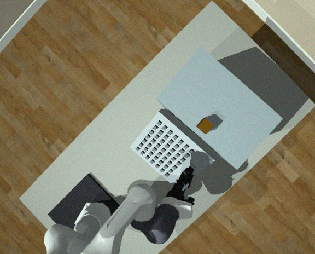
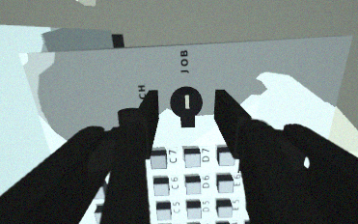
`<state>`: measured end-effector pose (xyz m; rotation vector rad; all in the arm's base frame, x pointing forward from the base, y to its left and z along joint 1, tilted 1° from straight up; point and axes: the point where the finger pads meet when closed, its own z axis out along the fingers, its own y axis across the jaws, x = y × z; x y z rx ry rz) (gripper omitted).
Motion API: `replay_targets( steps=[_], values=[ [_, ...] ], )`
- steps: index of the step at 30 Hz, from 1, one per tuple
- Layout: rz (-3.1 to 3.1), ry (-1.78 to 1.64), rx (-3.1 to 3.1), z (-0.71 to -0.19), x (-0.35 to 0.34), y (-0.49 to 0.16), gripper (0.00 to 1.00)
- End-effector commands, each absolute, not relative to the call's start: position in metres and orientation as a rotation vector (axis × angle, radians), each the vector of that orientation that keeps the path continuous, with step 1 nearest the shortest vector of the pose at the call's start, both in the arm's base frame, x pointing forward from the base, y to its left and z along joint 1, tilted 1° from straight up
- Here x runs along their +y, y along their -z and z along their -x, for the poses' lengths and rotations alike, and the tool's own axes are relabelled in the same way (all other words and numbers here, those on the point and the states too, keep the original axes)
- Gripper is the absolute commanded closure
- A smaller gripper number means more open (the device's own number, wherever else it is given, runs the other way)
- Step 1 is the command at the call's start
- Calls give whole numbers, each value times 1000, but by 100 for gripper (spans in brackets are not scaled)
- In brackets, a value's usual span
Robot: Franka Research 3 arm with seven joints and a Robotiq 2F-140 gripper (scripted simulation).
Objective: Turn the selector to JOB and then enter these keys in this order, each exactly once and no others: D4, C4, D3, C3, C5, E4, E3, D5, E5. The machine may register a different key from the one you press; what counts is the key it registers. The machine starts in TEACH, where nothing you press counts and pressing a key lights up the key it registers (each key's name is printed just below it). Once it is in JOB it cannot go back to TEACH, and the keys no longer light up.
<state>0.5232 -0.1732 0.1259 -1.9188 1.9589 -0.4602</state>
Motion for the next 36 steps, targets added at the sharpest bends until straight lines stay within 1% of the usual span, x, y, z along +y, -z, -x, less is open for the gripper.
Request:
replay_targets(
  steps=[1,36],
  values=[
    [1905,454,1973,-523,-173,-126,60],
    [1905,454,1973,-521,-173,-131,60]
  ],
)
